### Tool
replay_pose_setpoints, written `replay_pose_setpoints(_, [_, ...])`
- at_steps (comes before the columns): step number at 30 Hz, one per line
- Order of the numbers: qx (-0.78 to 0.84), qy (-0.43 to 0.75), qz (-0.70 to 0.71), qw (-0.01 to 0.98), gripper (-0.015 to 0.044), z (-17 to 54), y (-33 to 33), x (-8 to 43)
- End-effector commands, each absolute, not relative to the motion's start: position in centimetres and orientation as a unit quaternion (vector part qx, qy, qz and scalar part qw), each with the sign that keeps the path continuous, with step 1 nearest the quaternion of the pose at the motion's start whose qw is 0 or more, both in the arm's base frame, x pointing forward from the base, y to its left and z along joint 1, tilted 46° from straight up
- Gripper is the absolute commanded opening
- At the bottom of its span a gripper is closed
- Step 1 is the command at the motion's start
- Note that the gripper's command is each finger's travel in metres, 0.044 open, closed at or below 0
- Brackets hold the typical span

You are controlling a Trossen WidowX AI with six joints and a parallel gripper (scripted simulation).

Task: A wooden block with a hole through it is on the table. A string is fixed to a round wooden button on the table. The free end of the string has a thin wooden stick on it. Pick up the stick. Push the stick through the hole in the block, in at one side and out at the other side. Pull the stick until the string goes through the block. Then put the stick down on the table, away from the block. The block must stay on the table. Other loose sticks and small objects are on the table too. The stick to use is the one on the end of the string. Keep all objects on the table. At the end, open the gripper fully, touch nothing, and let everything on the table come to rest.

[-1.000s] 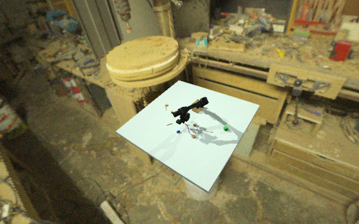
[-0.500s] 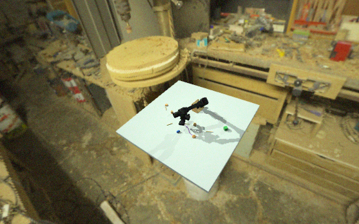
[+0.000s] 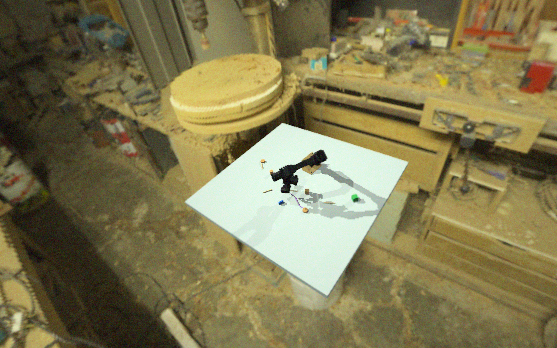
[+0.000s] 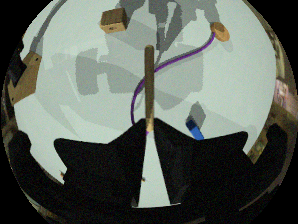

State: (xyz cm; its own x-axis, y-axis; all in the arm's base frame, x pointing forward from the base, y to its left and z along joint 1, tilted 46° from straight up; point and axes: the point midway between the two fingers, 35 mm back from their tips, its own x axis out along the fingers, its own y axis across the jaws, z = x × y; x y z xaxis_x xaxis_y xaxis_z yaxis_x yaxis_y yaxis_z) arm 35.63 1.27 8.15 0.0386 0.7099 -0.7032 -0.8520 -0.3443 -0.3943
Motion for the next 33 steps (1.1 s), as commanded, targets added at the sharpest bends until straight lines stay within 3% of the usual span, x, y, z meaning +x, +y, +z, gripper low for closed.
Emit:
replay_pose_setpoints(1, [-0.446, 0.079, 0.688, 0.567, 0.0, 7.8, 0.8, 36.1])
replay_pose_setpoints(33, [-0.447, 0.08, 0.687, 0.567, 0.0, 5.4, -1.8, 38.3])
